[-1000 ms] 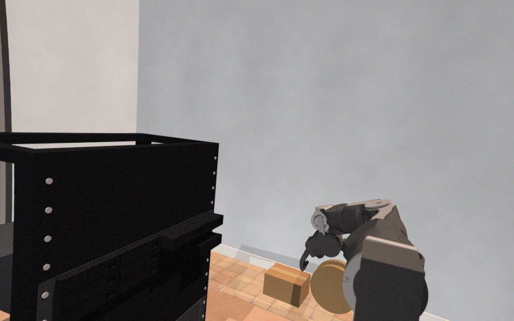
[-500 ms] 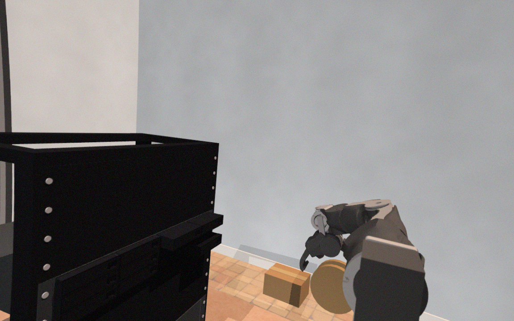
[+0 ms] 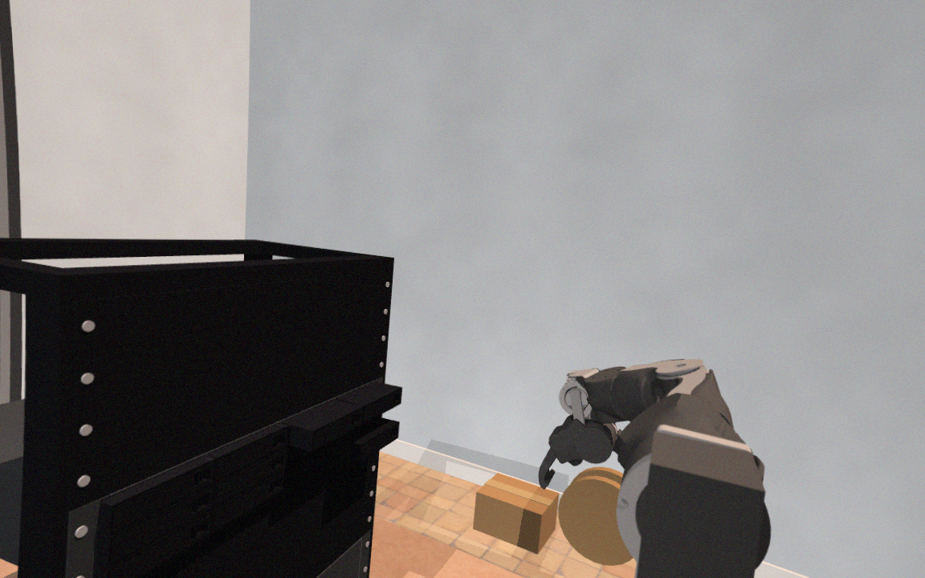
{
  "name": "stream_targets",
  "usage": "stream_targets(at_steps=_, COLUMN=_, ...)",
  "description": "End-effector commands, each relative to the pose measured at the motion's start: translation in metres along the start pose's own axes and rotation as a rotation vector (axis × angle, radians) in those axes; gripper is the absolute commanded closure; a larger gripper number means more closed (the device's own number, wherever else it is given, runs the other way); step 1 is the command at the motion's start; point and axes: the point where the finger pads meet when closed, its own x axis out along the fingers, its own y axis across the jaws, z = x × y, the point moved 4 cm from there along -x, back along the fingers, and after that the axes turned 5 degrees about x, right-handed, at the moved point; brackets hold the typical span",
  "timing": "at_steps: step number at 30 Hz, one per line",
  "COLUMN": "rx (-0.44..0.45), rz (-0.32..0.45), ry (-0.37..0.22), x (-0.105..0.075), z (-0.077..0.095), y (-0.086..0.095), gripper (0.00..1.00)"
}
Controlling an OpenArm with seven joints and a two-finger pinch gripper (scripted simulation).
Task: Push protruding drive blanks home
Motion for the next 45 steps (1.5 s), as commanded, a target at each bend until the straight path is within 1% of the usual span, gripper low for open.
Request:
stream_targets(at_steps=1, rx=-0.005, rz=0.013, ry=0.001, x=0.0, z=-0.002, y=0.004, gripper=0.0)
stream_targets(at_steps=7, rx=-0.029, rz=0.026, ry=0.004, x=0.002, z=-0.008, y=0.011, gripper=0.0)
stream_targets(at_steps=10, rx=-0.033, rz=0.029, ry=0.003, x=0.002, z=-0.009, y=0.012, gripper=0.0)
stream_targets(at_steps=18, rx=-0.113, rz=0.072, ry=0.022, x=0.011, z=-0.032, y=0.036, gripper=0.0)
stream_targets(at_steps=24, rx=-0.199, rz=0.127, ry=0.051, x=0.02, z=-0.061, y=0.059, gripper=0.0)
stream_targets(at_steps=26, rx=-0.199, rz=0.127, ry=0.051, x=0.02, z=-0.061, y=0.059, gripper=0.0)
stream_targets(at_steps=27, rx=-0.216, rz=0.127, ry=0.055, x=0.022, z=-0.066, y=0.062, gripper=0.0)
stream_targets(at_steps=29, rx=-0.249, rz=0.162, ry=0.072, x=0.025, z=-0.08, y=0.072, gripper=0.0)
stream_targets(at_steps=33, rx=-0.319, rz=0.209, ry=0.108, x=0.033, z=-0.108, y=0.087, gripper=0.0)
stream_targets(at_steps=37, rx=-0.391, rz=0.278, ry=0.159, x=0.04, z=-0.142, y=0.101, gripper=0.0)
stream_targets(at_steps=41, rx=-0.457, rz=0.36, ry=0.222, x=0.046, z=-0.179, y=0.112, gripper=0.0)
stream_targets(at_steps=43, rx=-0.457, rz=0.36, ry=0.222, x=0.046, z=-0.179, y=0.112, gripper=0.0)
stream_targets(at_steps=45, rx=-0.484, rz=0.406, ry=0.257, x=0.047, z=-0.198, y=0.116, gripper=0.0)
